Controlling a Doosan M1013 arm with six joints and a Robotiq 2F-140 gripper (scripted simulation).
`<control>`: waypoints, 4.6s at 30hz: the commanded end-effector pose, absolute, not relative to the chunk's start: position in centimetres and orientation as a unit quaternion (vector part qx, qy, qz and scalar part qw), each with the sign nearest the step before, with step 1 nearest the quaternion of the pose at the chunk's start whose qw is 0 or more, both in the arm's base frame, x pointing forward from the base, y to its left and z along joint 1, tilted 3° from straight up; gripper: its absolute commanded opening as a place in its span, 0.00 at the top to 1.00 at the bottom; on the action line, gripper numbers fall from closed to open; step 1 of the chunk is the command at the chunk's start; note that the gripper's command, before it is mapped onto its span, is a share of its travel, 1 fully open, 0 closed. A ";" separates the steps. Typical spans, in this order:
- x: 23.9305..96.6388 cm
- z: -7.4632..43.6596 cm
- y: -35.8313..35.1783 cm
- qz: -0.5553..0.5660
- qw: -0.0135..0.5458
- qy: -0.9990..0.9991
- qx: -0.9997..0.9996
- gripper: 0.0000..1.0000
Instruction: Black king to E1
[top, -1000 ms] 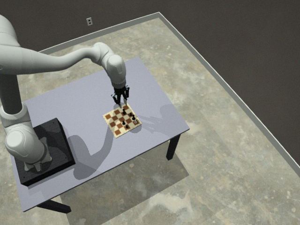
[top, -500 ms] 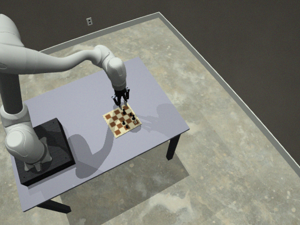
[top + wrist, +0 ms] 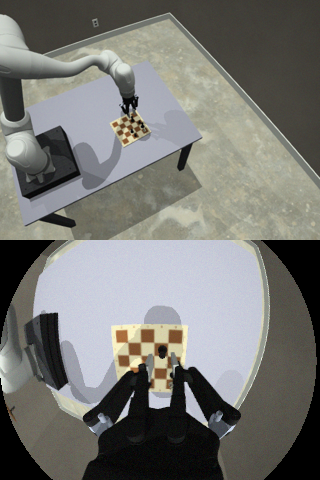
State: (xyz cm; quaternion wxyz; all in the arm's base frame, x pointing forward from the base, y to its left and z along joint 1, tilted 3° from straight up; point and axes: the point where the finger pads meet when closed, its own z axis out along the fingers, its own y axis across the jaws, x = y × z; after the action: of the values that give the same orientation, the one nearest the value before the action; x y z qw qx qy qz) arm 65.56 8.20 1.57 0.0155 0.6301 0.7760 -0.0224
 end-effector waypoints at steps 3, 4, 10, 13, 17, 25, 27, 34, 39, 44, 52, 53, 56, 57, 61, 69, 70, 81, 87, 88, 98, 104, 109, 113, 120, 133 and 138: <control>65.6 1.3 8.2 -0.022 0.015 0.776 0.630 0.75; 65.6 1.3 8.2 -0.022 0.015 0.776 0.630 0.75; 65.6 1.3 8.2 -0.022 0.015 0.776 0.630 0.75; 65.6 1.2 8.2 -0.022 0.015 0.776 0.630 0.75; 65.6 1.2 8.2 -0.022 0.015 0.776 0.630 0.75; 65.6 1.2 8.2 -0.022 0.015 0.776 0.630 0.75; 65.6 1.2 8.2 -0.022 0.015 0.776 0.630 0.75; 65.6 1.2 8.2 -0.022 0.015 0.776 0.630 0.75; 65.6 1.2 8.2 -0.022 0.015 0.776 0.630 0.75; 65.6 1.2 8.2 -0.022 0.015 0.776 0.630 0.75; 65.6 1.1 8.2 -0.022 0.015 0.776 0.630 0.75; 65.6 1.0 8.2 -0.022 0.015 0.776 0.630 0.75; 65.6 0.9 8.2 -0.022 0.015 0.776 0.630 0.75; 65.6 0.7 8.2 -0.022 0.015 0.776 0.630 0.75; 65.5 -0.2 8.1 -0.022 0.015 0.776 0.630 0.75; 65.5 -2.2 8.0 -0.022 0.015 0.776 0.630 0.75; 65.5 -2.4 8.0 -0.022 0.015 0.776 0.630 0.75; 65.5 -3.1 8.0 -0.022 0.015 0.776 0.630 0.75; 65.5 -3.1 8.0 -0.022 0.015 0.776 0.630 0.75; 65.5 -3.1 8.0 -0.022 0.015 0.776 0.630 0.75; 65.5 -3.1 8.0 -0.022 0.015 0.776 0.630 0.75; 65.5 -3.1 8.0 -0.022 0.015 0.776 0.630 0.75; 65.5 -3.1 8.0 -0.022 0.015 0.776 0.630 0.75; 65.5 -3.1 8.0 -0.022 0.015 0.776 0.630 0.75; 65.5 -3.1 8.0 -0.022 0.015 0.776 0.630 1.00; 65.5 -3.1 8.0 -0.022 0.015 0.776 0.630 1.00; 65.5 -3.1 8.0 -0.022 0.015 0.776 0.630 1.00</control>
State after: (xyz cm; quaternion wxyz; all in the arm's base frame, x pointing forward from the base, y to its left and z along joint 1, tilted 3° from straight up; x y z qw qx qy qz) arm 65.54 7.96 -3.11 0.0155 0.6301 0.7760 -0.0223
